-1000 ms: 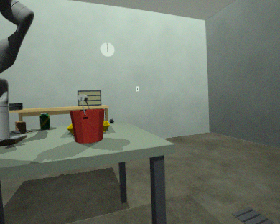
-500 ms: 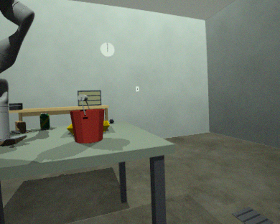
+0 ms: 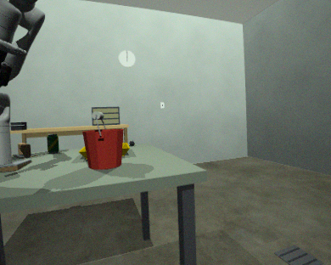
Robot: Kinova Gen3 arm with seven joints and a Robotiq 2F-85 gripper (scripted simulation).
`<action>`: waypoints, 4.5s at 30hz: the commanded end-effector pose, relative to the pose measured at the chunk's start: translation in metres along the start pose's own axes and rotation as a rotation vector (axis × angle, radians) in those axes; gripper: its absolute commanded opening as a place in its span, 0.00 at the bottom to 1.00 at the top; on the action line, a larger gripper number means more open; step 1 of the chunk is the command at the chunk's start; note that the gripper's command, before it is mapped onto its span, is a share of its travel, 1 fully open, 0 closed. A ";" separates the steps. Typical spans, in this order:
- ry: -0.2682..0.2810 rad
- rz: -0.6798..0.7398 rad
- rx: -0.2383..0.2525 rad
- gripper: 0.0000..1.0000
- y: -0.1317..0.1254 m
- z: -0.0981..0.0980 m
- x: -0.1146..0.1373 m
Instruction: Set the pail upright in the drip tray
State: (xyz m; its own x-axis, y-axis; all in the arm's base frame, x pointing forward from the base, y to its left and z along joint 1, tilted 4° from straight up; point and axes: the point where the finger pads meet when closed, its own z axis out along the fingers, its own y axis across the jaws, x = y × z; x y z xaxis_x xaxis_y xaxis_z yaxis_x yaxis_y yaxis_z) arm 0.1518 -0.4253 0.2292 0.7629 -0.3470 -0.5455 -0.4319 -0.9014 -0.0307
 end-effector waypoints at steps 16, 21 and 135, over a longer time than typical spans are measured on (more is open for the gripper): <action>0.183 -0.683 -0.138 1.00 -0.113 -0.047 0.080; 0.224 -0.884 -0.186 1.00 -0.151 -0.058 0.098; 0.370 -1.872 -0.486 1.00 -0.374 -0.060 0.148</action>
State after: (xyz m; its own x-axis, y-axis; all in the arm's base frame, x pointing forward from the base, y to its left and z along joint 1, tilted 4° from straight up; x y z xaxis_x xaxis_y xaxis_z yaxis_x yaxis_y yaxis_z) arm 0.4564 -0.1557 0.2169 0.1013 0.9927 0.0651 0.9946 -0.0996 -0.0283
